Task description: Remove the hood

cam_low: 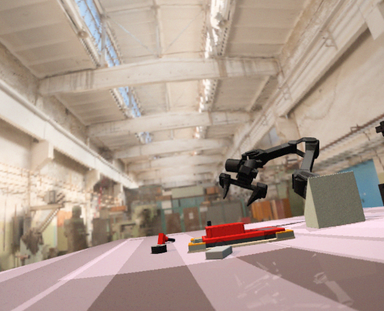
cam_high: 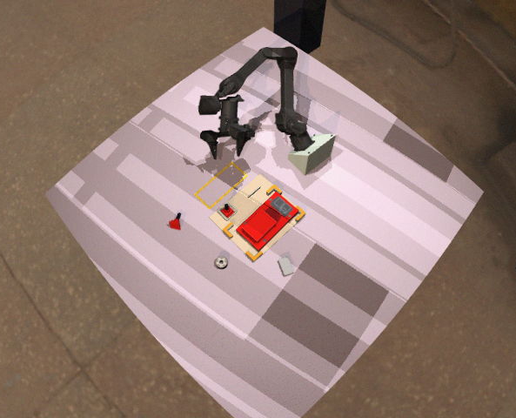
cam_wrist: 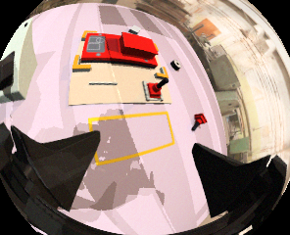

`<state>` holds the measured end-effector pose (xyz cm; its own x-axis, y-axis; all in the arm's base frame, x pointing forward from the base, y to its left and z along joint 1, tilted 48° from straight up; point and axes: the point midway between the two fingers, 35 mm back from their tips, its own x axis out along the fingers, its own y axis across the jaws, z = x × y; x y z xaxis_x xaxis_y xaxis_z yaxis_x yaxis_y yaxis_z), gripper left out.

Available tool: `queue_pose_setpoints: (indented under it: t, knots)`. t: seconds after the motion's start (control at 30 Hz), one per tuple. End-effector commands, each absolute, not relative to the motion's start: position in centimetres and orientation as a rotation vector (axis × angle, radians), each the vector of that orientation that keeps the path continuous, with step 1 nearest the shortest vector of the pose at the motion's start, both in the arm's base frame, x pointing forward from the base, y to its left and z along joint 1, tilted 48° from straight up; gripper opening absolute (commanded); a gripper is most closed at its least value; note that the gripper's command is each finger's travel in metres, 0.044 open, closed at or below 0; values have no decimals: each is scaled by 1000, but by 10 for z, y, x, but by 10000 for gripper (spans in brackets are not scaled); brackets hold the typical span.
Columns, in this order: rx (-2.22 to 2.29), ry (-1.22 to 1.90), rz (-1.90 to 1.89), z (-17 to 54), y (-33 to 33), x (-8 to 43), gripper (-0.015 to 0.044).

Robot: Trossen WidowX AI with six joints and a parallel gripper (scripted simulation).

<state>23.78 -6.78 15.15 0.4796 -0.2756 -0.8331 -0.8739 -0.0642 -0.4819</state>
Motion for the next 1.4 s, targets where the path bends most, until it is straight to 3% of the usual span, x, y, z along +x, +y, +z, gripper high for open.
queue_pose_setpoints:
  t: [0.0, 0.83, 1.37]
  knots:
    - [-1490, 1089, 658, 145, -58, 252, 440]
    - [-852, 1600, 98, 57, 31, 319, 440]
    - [-665, 1574, -556, -23, 90, 330, 440]
